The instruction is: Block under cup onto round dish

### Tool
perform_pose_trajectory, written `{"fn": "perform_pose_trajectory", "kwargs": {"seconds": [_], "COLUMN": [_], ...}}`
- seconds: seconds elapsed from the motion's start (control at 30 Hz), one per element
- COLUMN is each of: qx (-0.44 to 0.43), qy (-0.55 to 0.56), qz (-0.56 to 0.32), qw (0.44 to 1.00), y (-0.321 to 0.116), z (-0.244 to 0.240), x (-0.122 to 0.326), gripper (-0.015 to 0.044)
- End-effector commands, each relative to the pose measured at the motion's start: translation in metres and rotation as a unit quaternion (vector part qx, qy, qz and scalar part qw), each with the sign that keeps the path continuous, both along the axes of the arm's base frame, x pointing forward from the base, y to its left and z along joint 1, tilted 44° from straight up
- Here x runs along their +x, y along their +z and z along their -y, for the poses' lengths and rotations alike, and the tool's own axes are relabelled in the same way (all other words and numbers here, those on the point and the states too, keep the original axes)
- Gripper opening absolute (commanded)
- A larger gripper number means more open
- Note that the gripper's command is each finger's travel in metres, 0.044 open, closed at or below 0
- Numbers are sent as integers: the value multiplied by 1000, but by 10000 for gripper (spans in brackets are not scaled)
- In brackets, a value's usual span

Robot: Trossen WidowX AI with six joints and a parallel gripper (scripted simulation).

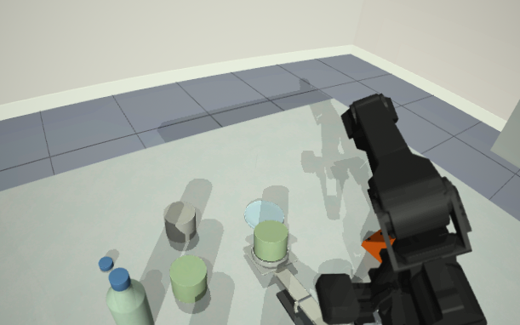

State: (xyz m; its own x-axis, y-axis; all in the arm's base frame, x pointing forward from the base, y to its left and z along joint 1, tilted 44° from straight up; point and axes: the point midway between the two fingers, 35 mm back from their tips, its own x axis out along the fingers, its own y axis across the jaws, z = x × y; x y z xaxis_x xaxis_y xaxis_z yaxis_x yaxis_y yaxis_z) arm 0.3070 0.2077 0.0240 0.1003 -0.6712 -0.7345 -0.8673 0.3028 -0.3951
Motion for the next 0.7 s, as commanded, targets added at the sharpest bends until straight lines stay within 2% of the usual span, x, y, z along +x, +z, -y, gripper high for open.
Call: {"fn": "perform_pose_trajectory", "kwargs": {"seconds": [0.0,0.67], "qx": [2,24], "qy": [3,3], "qz": [-1,-3], "qw": [1000,1000], "y": [10,50], "z": [-9,40], "x": [-3,19], "gripper": [0,0]}}
